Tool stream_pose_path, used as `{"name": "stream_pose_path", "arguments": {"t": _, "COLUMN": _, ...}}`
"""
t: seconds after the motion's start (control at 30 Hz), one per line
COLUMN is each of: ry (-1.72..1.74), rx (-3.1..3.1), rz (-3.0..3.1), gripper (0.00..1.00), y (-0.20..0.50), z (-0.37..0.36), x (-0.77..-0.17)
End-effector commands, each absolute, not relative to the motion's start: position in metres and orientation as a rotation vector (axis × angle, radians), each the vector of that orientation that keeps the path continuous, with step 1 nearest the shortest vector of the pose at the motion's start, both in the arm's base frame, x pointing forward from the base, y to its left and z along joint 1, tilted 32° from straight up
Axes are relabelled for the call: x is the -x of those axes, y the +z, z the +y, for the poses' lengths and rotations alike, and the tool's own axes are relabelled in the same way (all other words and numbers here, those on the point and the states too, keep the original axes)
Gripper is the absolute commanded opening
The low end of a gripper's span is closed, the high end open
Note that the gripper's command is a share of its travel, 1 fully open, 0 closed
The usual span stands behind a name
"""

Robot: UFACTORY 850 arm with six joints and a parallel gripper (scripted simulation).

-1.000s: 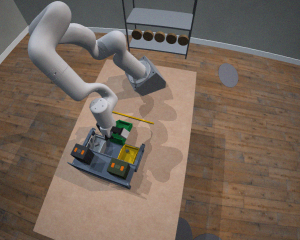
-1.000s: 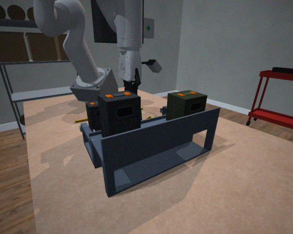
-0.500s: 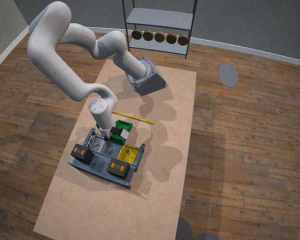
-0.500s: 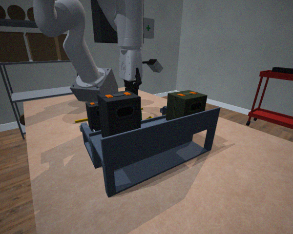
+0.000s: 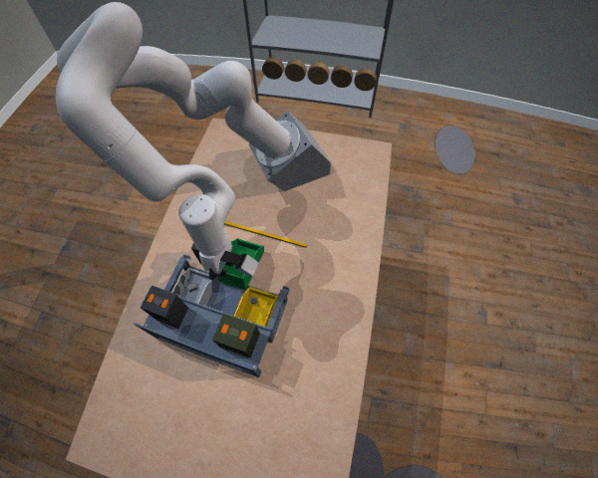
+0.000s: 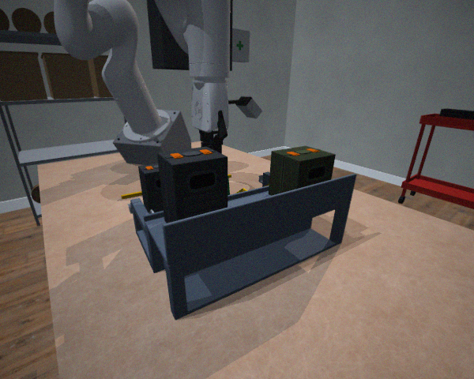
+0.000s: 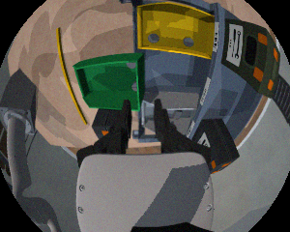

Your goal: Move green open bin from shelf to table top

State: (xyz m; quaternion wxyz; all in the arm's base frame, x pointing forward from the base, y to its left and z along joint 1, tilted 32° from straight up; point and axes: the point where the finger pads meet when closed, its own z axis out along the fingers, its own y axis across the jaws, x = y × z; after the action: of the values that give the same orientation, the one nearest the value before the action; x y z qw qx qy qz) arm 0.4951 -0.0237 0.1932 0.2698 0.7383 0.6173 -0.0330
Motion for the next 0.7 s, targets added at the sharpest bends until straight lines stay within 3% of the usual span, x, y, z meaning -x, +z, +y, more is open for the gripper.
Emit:
{"name": "stream_pose_path", "arguments": {"t": 0.0, "ry": -0.087, "rx": -1.989, "rz": 1.663, "gripper": 0.33, "y": 0.1937, "z": -0.0234, "x": -0.4955}}
{"name": "stream_pose_path", "arguments": {"t": 0.67, "ry": -0.087, "rx": -1.989, "rz": 1.663, "gripper": 0.33, "y": 0.1906, "z": -0.0237, "x": -0.4916}}
